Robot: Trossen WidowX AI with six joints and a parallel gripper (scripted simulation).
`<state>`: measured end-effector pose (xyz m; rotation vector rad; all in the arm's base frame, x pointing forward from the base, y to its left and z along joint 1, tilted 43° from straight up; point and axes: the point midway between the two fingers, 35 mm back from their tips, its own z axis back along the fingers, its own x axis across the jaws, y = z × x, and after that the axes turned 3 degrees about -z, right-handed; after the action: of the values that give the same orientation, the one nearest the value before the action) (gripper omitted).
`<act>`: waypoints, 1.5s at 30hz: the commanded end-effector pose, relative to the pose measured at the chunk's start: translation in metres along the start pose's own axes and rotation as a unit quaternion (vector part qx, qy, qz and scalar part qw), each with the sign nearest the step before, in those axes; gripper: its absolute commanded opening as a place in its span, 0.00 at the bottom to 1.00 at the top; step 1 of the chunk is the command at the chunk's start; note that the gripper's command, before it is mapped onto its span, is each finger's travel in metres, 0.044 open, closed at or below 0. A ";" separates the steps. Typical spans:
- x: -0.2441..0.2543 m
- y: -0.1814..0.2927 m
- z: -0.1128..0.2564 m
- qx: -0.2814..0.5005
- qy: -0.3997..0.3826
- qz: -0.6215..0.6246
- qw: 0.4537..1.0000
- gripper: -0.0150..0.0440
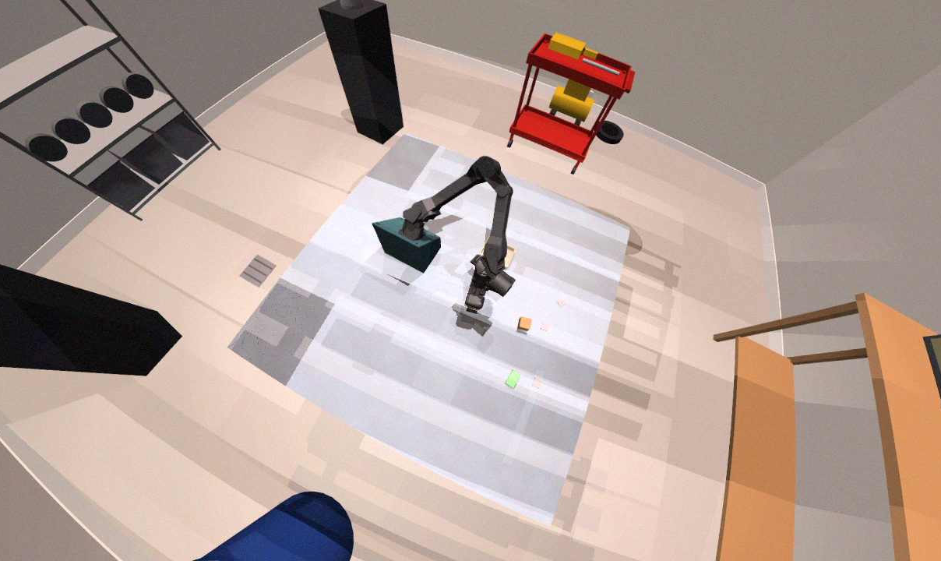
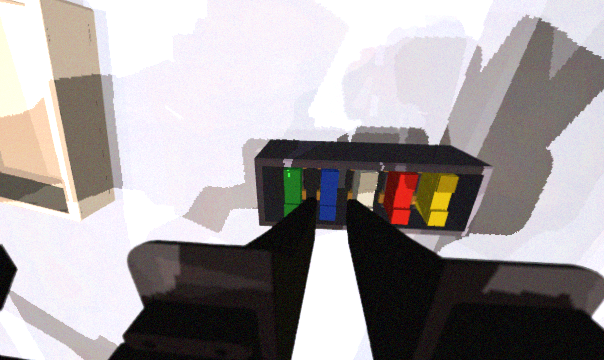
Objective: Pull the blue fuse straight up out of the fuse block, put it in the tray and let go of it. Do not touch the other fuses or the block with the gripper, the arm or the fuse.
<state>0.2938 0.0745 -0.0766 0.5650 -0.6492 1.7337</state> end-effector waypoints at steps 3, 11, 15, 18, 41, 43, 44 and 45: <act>0.001 0.000 -0.005 0.000 -0.003 -0.002 1.000 0.38; 0.001 0.000 -0.005 0.000 -0.003 -0.002 1.000 0.38; 0.001 0.000 -0.006 0.000 -0.003 -0.002 1.000 0.38; 0.001 0.000 -0.007 0.000 -0.003 -0.002 1.000 0.38; 0.000 0.000 -0.014 0.001 -0.001 0.000 1.000 0.25; 0.000 0.000 -0.014 0.001 -0.001 0.000 1.000 0.25; 0.000 0.000 -0.014 0.001 -0.001 0.000 1.000 0.25; 0.000 0.000 -0.014 0.001 -0.001 0.000 1.000 0.25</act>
<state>0.2932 0.0844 -0.0866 0.5676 -0.6485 1.7339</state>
